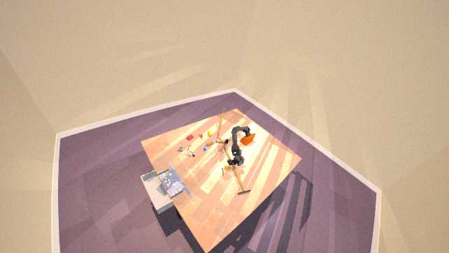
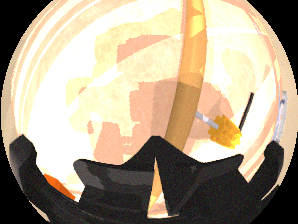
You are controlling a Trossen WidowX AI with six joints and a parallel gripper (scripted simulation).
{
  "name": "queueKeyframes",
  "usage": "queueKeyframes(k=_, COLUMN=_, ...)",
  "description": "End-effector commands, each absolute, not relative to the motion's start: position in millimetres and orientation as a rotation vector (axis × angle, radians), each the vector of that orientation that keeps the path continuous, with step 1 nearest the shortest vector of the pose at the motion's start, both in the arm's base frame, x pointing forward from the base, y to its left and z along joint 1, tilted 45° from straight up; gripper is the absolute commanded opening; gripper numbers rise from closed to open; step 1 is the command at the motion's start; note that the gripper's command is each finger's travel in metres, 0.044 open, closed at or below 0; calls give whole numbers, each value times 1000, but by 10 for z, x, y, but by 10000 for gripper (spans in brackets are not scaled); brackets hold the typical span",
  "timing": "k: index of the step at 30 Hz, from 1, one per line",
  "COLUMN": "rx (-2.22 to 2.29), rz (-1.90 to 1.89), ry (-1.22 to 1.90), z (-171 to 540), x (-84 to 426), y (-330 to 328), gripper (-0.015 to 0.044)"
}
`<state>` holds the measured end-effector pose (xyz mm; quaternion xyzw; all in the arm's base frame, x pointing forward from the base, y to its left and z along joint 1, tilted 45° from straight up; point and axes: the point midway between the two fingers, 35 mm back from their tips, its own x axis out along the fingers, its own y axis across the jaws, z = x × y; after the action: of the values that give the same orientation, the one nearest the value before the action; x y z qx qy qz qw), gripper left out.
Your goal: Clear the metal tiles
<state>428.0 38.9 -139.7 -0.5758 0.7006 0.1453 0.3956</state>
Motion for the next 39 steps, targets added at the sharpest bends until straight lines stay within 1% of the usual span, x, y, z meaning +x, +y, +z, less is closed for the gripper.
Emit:
queueKeyframes(k=1, rx=-1459, rz=361, ry=1780, z=-1387, x=4330, y=331, gripper=0)
queueKeyframes(k=39, rx=-1461, rz=356, ry=1782, z=-1253, x=4641, y=157, gripper=0)
